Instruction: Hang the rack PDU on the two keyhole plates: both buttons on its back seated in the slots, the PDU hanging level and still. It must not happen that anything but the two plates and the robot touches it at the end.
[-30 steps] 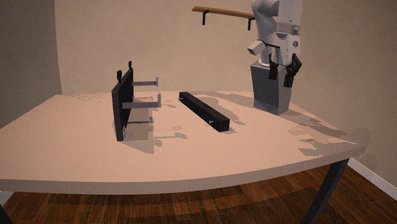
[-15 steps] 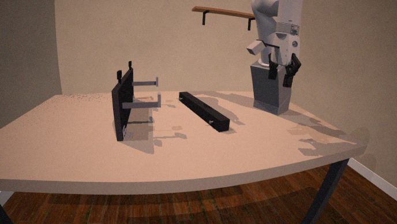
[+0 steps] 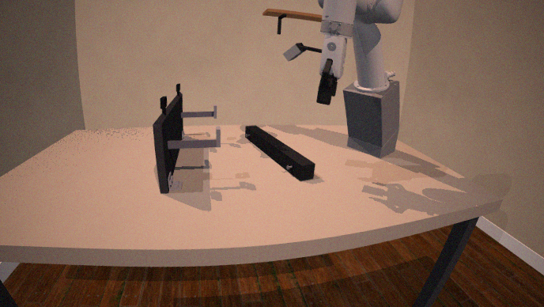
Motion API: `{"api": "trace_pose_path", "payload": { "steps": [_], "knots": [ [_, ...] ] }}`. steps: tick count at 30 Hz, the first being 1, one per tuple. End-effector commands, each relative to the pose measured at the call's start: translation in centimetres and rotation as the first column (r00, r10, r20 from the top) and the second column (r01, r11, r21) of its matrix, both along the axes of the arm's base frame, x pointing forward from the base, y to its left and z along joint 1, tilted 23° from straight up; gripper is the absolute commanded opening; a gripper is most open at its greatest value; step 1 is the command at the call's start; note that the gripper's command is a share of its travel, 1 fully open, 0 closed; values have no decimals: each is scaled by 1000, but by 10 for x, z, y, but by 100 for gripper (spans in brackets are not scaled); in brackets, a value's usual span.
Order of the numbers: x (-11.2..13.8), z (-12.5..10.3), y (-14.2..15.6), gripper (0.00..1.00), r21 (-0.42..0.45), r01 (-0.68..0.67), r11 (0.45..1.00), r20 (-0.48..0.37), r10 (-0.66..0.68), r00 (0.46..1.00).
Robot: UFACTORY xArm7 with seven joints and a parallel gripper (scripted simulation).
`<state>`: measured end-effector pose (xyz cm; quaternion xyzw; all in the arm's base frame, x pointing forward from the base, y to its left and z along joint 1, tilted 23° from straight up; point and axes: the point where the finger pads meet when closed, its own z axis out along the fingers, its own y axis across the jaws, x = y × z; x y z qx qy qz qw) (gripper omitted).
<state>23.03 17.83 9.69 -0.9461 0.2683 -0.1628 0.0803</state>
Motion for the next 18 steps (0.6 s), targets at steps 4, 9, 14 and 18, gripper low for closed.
{"api": "trace_pose_path", "payload": {
  "steps": [4,9,14,18],
  "knots": [
    [52,30,-80,100,118,321,940,-86,-312,946],
    [64,43,-129,100,198,466,862,-141,-445,884],
    [67,54,-168,100,264,556,788,-183,-525,831],
    [65,59,-189,100,311,609,730,-212,-571,793]
  ]
}}
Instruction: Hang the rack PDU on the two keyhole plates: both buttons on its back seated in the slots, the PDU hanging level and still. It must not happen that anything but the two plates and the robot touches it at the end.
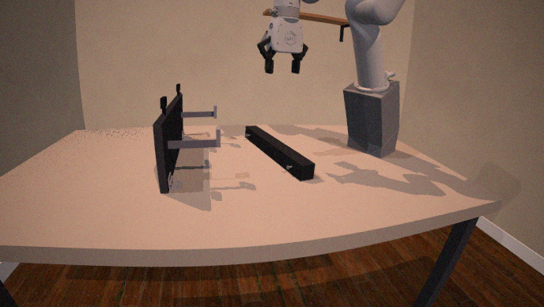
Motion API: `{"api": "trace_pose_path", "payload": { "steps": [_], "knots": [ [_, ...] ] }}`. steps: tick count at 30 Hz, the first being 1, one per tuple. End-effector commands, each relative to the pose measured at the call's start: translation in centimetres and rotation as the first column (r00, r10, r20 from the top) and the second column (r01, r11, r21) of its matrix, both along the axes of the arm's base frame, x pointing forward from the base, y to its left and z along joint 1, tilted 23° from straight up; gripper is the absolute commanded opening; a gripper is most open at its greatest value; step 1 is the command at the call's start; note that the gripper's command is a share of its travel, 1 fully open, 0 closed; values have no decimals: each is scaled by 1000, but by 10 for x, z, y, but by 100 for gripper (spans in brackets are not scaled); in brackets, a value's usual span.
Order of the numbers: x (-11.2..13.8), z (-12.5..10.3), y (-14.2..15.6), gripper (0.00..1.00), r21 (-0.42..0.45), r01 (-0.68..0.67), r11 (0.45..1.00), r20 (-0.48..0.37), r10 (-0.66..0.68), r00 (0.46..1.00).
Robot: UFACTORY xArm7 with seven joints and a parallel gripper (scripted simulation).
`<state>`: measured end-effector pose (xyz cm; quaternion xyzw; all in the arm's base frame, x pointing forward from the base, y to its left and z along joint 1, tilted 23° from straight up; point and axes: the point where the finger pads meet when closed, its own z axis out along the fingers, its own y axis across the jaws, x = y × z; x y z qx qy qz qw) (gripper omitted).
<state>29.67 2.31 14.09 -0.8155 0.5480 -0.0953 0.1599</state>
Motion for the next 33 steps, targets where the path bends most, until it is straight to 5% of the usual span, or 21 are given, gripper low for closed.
{"api": "trace_pose_path", "payload": {
  "steps": [1,33],
  "knots": [
    [-1,16,-36,100,78,86,993,-9,-85,996],
    [-1,16,-36,97,79,87,993,-9,-86,996]
  ]
}}
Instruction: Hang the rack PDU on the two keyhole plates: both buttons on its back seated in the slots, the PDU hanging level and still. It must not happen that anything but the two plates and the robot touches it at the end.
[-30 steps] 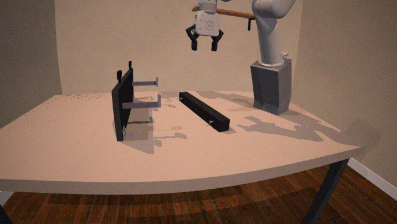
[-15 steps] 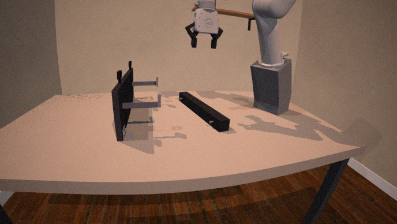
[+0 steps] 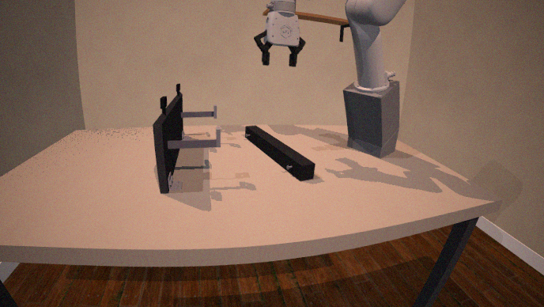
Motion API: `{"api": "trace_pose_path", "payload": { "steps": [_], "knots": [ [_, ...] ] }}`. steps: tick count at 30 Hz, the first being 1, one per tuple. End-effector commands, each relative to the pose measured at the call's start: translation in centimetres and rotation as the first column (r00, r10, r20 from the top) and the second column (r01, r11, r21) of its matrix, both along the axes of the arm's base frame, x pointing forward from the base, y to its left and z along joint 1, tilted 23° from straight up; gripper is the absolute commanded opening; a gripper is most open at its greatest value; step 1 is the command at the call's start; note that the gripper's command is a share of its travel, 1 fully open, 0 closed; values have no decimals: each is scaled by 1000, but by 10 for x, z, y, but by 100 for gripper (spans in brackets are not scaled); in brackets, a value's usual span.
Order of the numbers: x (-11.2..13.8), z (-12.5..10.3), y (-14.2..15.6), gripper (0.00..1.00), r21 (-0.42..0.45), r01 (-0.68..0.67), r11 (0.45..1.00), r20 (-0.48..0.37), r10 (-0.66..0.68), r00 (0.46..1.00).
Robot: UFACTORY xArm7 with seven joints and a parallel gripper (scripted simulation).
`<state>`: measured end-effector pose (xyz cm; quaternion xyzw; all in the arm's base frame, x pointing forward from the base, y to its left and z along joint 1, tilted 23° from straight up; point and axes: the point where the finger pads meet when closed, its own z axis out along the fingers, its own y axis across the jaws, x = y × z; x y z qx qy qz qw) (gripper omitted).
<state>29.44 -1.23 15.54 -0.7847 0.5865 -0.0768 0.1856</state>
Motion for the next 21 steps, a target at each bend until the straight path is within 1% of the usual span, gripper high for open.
{"api": "trace_pose_path", "payload": {
  "steps": [1,21],
  "knots": [
    [1,1,0,97,0,1,1000,3,-1,1000],
    [2,-1,0,97,0,1,1000,3,-1,1000]
  ]
}}
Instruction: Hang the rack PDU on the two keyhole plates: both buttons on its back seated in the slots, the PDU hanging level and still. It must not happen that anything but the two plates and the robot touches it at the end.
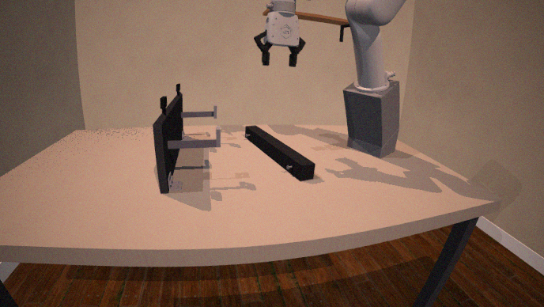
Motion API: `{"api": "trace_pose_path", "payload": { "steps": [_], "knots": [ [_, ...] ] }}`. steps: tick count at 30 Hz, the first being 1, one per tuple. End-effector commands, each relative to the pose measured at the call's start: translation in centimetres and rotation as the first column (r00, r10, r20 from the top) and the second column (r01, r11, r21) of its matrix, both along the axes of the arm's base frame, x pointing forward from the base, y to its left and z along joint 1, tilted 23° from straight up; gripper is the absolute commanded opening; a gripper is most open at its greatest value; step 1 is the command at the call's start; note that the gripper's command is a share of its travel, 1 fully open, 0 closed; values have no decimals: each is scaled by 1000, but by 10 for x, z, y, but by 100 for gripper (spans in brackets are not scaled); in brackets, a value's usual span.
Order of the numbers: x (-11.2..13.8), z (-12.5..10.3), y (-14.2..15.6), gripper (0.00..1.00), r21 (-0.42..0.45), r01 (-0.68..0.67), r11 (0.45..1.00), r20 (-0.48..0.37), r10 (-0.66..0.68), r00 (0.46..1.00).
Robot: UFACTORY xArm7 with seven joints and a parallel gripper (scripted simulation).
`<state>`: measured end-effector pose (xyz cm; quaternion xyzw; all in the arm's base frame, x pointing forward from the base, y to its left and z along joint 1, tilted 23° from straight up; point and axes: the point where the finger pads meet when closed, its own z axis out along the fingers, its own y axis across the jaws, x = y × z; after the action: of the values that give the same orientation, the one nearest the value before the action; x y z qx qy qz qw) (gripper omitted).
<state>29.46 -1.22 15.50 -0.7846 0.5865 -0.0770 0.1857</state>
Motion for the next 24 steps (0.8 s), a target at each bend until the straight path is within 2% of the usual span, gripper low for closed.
{"api": "trace_pose_path", "payload": {
  "steps": [1,12,24],
  "knots": [
    [2,-1,0,97,0,1,1000,3,-1,1000],
    [7,-16,3,97,0,1,1000,3,-1,1000],
    [24,-60,13,97,0,1,1000,3,-1,1000]
  ]
}}
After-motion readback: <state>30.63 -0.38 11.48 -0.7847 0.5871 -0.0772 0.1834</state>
